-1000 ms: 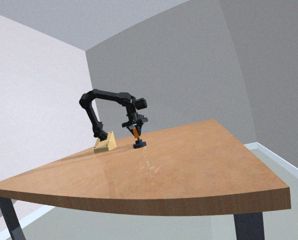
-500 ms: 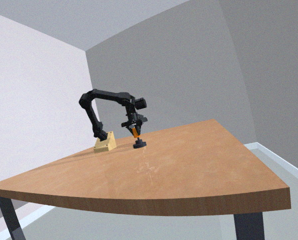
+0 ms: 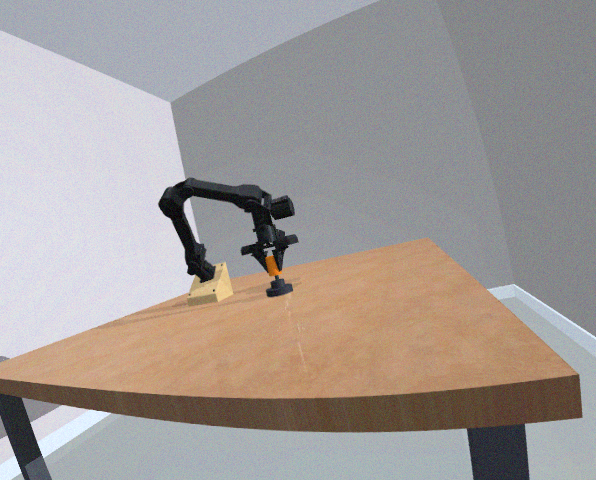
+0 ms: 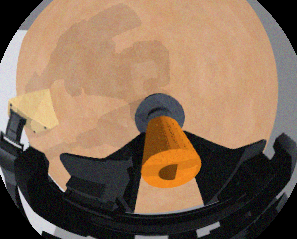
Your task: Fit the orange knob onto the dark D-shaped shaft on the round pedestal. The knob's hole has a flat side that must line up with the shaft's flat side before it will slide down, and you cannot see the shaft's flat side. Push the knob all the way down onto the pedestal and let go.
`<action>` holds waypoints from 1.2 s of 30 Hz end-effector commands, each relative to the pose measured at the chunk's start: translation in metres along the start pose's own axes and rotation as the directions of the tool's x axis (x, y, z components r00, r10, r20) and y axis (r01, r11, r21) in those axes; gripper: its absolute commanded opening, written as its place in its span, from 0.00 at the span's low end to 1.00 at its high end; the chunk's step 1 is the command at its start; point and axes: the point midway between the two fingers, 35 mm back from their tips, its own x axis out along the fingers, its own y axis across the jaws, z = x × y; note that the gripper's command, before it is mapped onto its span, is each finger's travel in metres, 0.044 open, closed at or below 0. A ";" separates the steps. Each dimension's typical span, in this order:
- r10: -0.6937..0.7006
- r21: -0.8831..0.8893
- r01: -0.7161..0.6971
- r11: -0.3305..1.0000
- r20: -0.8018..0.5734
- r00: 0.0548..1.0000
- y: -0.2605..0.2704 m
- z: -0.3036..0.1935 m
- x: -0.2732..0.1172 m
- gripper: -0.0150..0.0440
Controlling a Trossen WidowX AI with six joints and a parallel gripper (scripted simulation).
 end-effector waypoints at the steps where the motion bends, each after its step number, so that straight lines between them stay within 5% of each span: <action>1: -0.004 -0.003 0.004 1.000 0.000 1.000 -0.001 0.000 0.001 0.25; 25: -0.004 -0.003 0.004 1.000 0.001 1.000 0.004 0.001 -0.003 0.25; 36: -0.004 -0.211 0.004 0.978 0.000 1.000 0.000 0.000 -0.001 0.25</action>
